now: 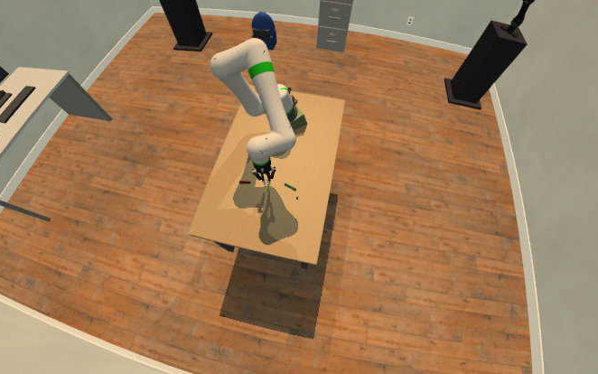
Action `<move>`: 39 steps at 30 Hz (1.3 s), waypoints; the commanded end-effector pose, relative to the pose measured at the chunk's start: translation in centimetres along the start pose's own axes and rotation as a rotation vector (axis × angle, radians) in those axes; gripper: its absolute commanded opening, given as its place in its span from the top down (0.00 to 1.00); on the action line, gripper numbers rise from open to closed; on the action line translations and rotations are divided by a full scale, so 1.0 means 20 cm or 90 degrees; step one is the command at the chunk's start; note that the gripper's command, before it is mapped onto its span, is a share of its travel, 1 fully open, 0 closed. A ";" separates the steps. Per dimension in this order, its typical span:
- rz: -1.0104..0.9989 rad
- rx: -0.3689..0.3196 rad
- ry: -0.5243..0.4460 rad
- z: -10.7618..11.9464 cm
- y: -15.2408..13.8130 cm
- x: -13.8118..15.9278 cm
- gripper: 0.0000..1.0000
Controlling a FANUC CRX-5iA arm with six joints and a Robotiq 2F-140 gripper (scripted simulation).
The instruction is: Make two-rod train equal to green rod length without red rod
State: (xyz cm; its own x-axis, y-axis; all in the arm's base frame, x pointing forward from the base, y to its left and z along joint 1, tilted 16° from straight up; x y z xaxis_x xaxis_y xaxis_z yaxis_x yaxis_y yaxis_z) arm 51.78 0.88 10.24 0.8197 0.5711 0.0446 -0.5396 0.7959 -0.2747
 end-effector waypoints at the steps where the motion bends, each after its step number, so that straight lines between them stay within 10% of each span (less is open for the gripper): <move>1: 0.000 0.000 0.000 0.10 0.00 0.00 0.85; 12: 0.000 0.000 0.000 0.17 0.00 0.00 0.85; 13: 0.000 0.000 0.000 0.17 0.00 0.00 0.00; 39: 0.000 0.000 0.000 0.18 0.00 0.00 0.00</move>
State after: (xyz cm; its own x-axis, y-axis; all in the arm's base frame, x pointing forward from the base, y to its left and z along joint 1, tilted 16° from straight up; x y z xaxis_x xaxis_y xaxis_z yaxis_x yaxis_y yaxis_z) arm 51.07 1.60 13.69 0.8198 0.5709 0.0439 -0.5396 0.7959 -0.2746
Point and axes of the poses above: the point where the finger pads meet when closed, its own z axis back along the fingers, its own y axis across the jaws, x = y × z, the point moved 1 cm from there along z, back along the fingers, and after that the axes turned 15 degrees about z, right-handed, at the moved point
